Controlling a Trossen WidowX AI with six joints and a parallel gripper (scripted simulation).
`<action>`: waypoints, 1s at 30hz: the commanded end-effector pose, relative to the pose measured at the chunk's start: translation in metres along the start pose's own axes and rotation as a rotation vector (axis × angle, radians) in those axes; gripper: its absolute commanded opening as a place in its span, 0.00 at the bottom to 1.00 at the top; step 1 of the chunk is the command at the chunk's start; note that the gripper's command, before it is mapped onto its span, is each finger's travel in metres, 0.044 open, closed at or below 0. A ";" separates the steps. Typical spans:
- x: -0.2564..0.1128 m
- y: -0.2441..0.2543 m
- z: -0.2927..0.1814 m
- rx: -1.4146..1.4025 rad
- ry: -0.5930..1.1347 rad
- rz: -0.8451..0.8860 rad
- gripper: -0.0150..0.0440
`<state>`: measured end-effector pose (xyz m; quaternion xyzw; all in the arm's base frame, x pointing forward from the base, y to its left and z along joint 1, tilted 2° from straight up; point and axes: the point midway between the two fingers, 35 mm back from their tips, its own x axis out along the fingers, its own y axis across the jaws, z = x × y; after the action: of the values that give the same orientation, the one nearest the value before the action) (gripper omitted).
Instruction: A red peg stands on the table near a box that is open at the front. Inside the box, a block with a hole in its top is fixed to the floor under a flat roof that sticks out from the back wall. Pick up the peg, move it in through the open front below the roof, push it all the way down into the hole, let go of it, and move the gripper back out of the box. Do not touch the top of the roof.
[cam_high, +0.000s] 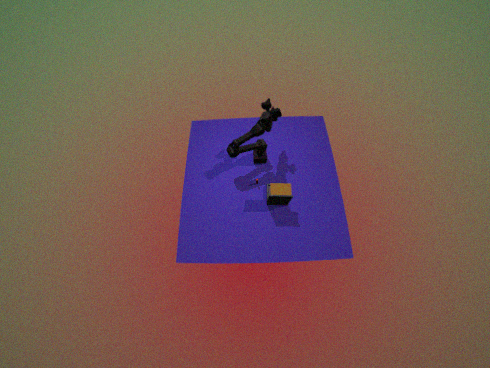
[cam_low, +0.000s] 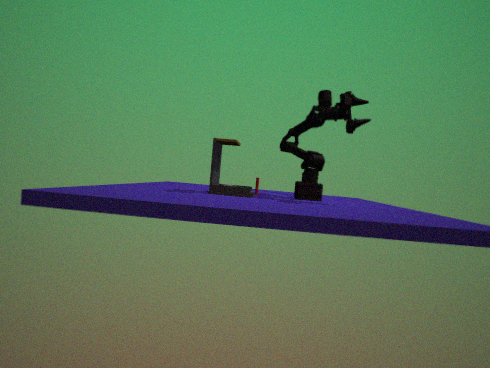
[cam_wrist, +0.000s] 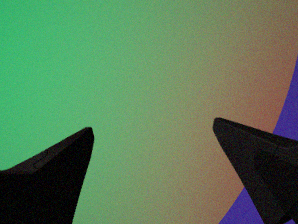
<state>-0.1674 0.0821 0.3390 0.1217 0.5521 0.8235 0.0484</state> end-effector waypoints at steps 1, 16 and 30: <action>0.000 -0.013 0.016 -0.088 -0.075 -0.047 1.00; -0.020 -0.059 0.079 -0.470 -0.340 -0.307 1.00; -0.062 -0.100 0.128 -0.793 -0.488 -0.657 1.00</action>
<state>-0.0908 0.2133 0.2915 0.1202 0.2082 0.8661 0.4382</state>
